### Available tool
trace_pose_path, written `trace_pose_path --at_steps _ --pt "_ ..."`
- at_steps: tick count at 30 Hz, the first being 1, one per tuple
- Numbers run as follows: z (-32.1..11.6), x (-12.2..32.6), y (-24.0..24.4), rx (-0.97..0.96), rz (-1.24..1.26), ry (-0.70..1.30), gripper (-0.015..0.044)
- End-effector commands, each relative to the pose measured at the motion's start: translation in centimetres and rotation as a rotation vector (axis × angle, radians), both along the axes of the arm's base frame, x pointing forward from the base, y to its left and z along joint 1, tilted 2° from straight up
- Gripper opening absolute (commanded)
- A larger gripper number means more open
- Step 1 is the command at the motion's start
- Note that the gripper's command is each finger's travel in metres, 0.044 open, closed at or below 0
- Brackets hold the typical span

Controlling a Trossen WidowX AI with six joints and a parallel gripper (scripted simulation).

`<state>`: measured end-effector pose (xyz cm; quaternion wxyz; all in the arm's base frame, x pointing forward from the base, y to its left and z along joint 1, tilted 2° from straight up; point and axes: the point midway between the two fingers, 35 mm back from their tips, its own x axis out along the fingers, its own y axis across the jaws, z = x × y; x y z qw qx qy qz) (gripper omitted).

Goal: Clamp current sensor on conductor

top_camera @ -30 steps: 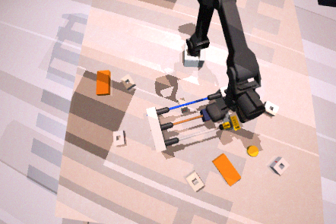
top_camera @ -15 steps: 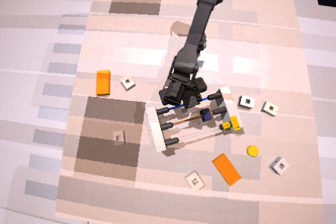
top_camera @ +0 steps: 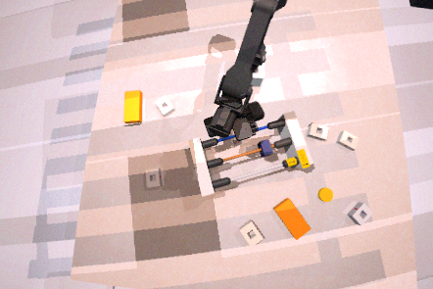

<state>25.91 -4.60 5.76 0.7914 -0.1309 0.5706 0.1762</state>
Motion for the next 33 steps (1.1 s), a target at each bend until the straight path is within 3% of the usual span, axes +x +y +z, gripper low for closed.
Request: trace_pose_path --at_steps 1,26,31,33 --pt "-0.7 0.0 0.1 0.004 -0.002 0.006 0.0282" --pt "-4.4 0.9 0.7 0.005 -0.002 0.005 0.0282" --pt "-4.1 0.9 0.5 -0.002 -0.012 0.008 0.0151" --pt "-4.1 0.9 0.5 -0.002 -0.012 0.008 0.0138"
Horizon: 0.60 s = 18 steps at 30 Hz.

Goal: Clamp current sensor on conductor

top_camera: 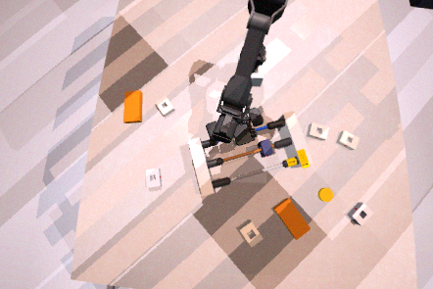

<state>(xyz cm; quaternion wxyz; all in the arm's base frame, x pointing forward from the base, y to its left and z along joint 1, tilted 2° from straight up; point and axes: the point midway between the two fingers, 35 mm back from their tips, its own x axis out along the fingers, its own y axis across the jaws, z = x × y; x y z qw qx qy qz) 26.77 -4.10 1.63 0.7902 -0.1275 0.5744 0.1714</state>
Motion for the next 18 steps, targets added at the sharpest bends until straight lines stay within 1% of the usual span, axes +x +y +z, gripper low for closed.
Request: trace_pose_path --at_steps 1,11,13,14,18 --pt "0.04 0.01 -0.02 0.0 0.0 0.0 0.0131" --pt "0.04 0.01 -0.02 0.0 0.0 0.0 0.0064" --pt "0.25 0.02 0.16 0.004 0.007 -0.001 0.0012" --pt "0.33 0.02 0.23 0.006 0.01 -0.002 0.0" --pt "0.33 0.02 0.23 0.006 0.01 -0.002 0.0"
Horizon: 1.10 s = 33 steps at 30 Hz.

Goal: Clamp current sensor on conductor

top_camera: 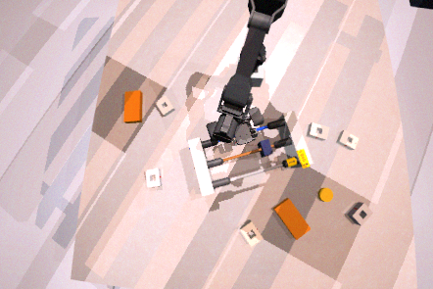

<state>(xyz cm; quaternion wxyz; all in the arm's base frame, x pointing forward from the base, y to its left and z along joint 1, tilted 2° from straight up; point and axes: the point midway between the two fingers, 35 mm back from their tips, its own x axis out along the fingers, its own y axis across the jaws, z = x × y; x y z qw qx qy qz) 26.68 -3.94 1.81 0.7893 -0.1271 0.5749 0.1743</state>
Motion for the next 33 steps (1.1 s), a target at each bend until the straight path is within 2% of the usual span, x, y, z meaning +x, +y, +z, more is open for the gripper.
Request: trace_pose_path --at_steps 1,18,27,33 --pt "0.2 0.1 0.1 0.003 0.005 -0.005 0.0" --pt "-0.2 -6.5 -2.6 0.0 0.005 0.001 0.0" --pt "-0.7 -6.8 -2.6 0.0 0.005 0.0 0.0" --pt "-0.4 -6.7 -2.7 -0.004 0.002 0.0 0.0157"
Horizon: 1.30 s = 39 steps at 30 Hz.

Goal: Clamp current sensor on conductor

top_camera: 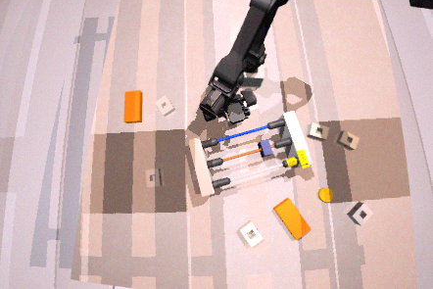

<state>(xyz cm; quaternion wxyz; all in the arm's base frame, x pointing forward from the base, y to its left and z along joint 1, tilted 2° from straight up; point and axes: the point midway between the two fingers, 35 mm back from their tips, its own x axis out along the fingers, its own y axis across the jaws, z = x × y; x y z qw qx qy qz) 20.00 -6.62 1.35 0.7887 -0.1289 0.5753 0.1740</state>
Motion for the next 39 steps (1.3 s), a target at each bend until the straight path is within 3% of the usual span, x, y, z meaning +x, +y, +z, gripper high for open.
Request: trace_pose_path --at_steps 1,5,10,15,18,19,36,39 --pt "0.0 0.0 0.0 0.0 0.0 -0.001 0.0184" --pt "0.0 0.0 0.0 0.0 0.0 -0.001 0.0282" --pt "0.3 0.0 -0.1 0.0 0.0 0.0 0.0282" --pt "5.1 -1.6 -0.7 0.003 0.003 0.001 0.0282" --pt "5.3 -1.7 -0.7 0.003 0.004 0.001 0.0282" --pt "5.3 -1.7 -0.7 0.006 -0.01 0.005 0.0309" --pt "5.7 0.0 0.1 0.172 -1.414 0.296 0.032" --pt "5.8 0.2 0.2 0.175 -1.545 0.302 0.032"
